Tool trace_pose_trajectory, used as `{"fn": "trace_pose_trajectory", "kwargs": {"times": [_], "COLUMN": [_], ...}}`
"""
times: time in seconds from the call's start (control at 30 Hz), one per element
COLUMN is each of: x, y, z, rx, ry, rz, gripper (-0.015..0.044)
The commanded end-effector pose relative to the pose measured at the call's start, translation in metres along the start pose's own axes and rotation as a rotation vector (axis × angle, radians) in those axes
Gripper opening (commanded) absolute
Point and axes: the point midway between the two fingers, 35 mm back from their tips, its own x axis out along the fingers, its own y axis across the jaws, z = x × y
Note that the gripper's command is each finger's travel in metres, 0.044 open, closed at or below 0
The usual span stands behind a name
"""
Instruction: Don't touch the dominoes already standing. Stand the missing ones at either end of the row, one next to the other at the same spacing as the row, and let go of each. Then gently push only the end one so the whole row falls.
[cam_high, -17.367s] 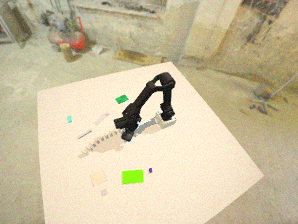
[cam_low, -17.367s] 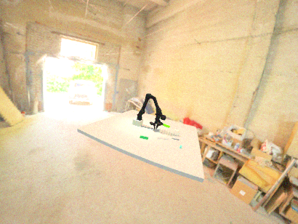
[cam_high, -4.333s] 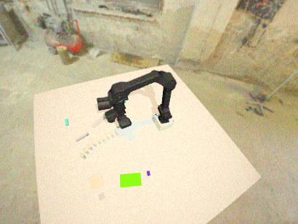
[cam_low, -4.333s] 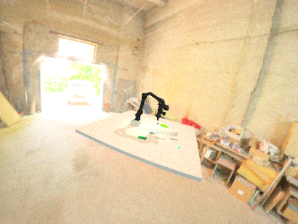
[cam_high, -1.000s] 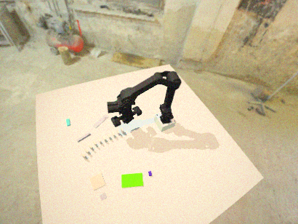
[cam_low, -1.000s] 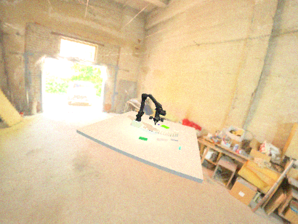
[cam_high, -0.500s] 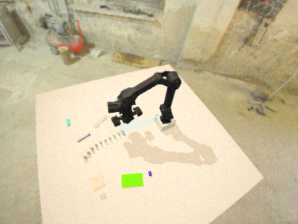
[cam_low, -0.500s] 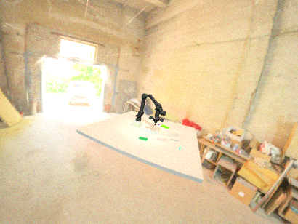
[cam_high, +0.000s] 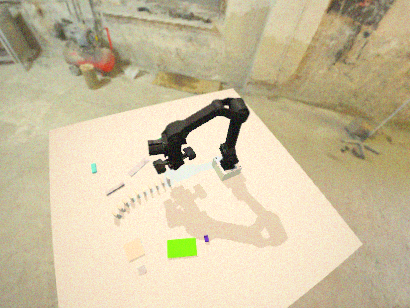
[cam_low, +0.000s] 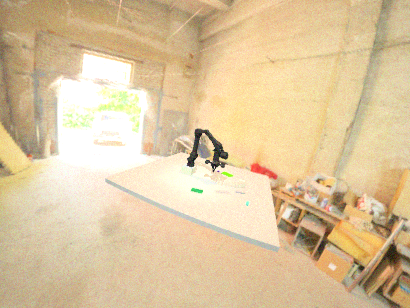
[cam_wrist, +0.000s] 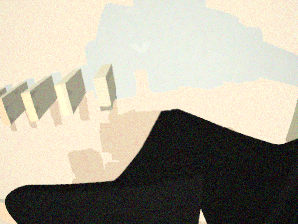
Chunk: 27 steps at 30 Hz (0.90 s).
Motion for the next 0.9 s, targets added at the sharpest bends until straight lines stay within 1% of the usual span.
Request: {"fn": "trace_pose_trajectory", "kwargs": {"times": [0.0, 0.43, 0.5, 0.6, 0.63, 0.87], "x": [0.000, 0.003, 0.024, 0.071, 0.078, 0.081], "y": [0.000, 0.000, 0.003, 0.002, 0.001, 0.001], "z": [0.001, 0.001, 0.002, 0.001, 0.001, 0.001], "rx": [0.005, 0.005, 0.005, 0.005, 0.005, 0.005], "ry": [-0.004, -0.004, -0.004, -0.004, -0.004, -0.004], "rz": [0.001, 0.001, 0.001, 0.000, 0.000, 0.000], "gripper": [0.0000, 0.0000, 0.0000, 0.0000, 0.0000, 0.0000]}}
